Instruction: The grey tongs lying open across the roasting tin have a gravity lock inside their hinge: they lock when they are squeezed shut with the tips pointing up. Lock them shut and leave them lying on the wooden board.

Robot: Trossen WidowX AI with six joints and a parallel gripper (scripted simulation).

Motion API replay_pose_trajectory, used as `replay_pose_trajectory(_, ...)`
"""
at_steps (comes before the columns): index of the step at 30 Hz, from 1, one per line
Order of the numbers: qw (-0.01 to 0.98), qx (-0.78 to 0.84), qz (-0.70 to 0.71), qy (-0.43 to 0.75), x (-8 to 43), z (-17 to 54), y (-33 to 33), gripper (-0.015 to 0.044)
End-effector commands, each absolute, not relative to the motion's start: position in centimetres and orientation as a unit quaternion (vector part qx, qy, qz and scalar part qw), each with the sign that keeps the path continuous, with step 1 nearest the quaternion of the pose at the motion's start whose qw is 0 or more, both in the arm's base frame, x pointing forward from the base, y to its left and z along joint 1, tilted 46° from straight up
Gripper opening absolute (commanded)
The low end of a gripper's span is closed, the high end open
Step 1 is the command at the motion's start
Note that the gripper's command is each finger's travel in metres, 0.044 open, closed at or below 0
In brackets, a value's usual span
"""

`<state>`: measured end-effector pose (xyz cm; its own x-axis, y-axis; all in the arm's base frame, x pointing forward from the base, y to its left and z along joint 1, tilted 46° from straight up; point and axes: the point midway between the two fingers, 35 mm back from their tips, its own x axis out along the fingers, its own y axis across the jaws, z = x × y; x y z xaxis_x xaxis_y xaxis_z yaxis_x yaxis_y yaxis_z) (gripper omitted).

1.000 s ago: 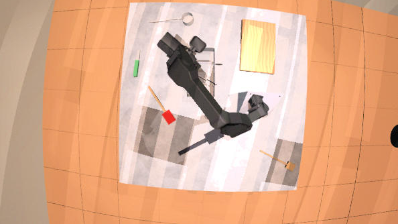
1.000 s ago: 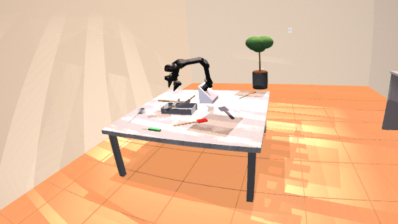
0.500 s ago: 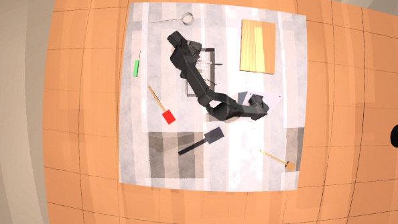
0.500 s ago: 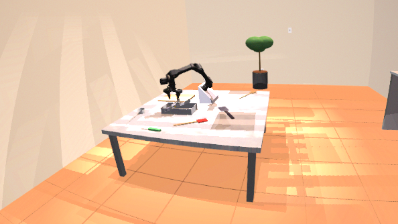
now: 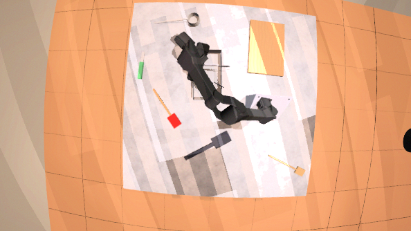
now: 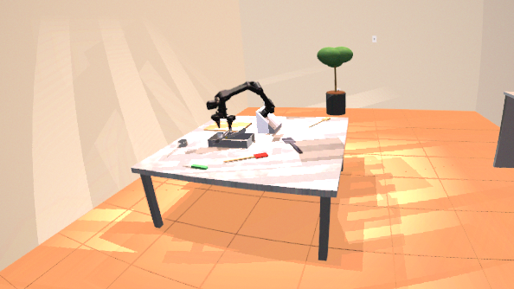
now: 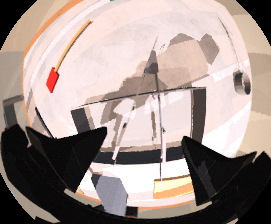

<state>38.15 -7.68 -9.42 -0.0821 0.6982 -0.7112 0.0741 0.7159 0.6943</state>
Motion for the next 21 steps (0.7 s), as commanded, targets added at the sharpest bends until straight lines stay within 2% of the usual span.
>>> replay_pose_trajectory(1,0.614,0.282,0.253,0.692,38.0,-9.9,-7.1,0.044)
replay_pose_trajectory(21,0.615,0.282,0.253,0.692,38.0,-12.3,-4.8,0.044)
